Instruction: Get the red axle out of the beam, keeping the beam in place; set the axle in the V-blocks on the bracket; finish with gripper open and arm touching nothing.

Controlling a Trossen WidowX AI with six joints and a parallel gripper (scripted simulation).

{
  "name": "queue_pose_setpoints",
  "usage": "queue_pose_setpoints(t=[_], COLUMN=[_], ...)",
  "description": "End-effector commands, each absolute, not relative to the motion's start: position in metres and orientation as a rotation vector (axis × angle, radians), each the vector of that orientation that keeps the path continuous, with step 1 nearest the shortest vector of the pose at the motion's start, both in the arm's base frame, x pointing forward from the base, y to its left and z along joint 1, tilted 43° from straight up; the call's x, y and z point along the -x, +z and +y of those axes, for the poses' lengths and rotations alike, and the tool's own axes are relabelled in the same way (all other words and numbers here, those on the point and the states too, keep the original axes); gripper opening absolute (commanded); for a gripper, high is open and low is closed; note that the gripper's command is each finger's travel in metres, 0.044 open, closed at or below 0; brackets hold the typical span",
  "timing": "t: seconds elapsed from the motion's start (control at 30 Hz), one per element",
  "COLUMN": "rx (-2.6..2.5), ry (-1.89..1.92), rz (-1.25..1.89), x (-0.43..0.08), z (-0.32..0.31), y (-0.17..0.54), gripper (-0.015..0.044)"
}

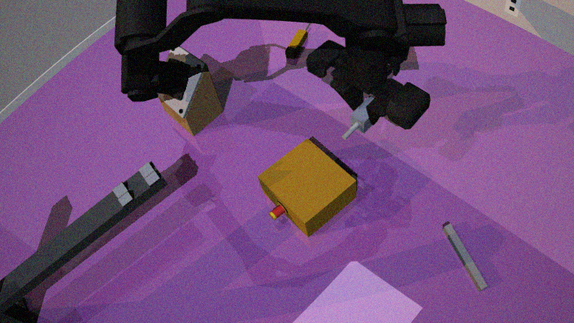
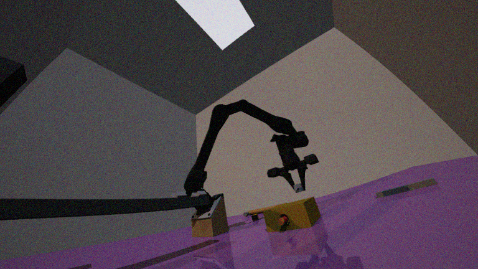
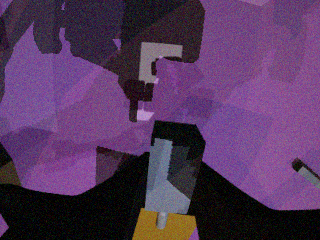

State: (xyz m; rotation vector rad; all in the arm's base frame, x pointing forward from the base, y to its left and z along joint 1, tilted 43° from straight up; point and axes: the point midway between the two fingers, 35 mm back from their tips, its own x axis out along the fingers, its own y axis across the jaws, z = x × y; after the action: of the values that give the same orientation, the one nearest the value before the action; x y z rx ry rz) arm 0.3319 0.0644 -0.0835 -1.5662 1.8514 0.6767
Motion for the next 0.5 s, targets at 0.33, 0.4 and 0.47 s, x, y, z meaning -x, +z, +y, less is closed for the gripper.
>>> queue_pose_setpoints(t=[0.33, 0.4, 0.47], rx=[1.562, 1.562, 1.562], ry=[0.672, 0.672, 0.672], rz=[1.840, 1.840, 1.841], x=[-0.323, -0.318, -0.313], z=[0.071, 0.070, 0.069], y=[-0.071, -0.070, -0.069], gripper=[0.0000, 0.0000, 0.0000])
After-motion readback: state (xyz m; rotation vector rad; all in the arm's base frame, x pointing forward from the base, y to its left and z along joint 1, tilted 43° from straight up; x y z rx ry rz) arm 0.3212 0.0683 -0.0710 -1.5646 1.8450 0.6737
